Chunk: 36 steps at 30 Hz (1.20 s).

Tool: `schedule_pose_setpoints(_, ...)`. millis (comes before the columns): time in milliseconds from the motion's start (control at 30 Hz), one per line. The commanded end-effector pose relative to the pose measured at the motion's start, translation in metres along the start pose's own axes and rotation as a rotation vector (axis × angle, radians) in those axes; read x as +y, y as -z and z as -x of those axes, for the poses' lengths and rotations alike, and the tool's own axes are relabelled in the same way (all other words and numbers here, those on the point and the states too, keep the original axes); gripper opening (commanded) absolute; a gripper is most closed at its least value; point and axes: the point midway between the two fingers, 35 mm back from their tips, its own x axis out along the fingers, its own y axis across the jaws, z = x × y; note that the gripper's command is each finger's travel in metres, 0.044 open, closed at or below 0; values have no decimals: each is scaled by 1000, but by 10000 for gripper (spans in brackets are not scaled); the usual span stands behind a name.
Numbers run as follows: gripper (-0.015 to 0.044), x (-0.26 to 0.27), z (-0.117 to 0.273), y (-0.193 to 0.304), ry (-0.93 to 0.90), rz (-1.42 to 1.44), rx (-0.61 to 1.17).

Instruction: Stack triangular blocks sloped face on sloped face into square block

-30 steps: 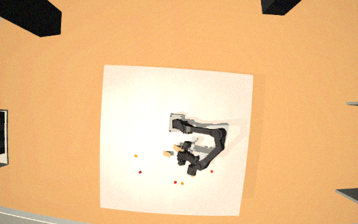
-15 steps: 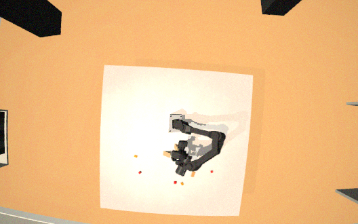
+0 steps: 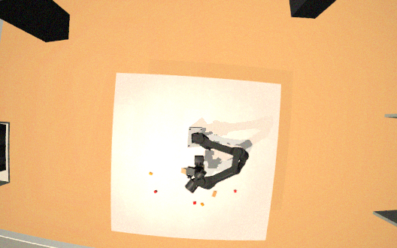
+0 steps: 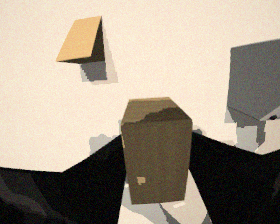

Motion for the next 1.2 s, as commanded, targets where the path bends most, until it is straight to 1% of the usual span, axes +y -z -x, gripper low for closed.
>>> schedule_pose_setpoints(0, 0, 0, 0, 0, -13, 8, 21)
schedule_pose_setpoints(467, 0, 34, 23, -42, -15, 8, 11)
schedule_pose_setpoints(867, 0, 57, 41, -91, -19, 8, 5)
schedule_pose_setpoints(1167, 0, 65, 50, -131, -20, 16, 9)
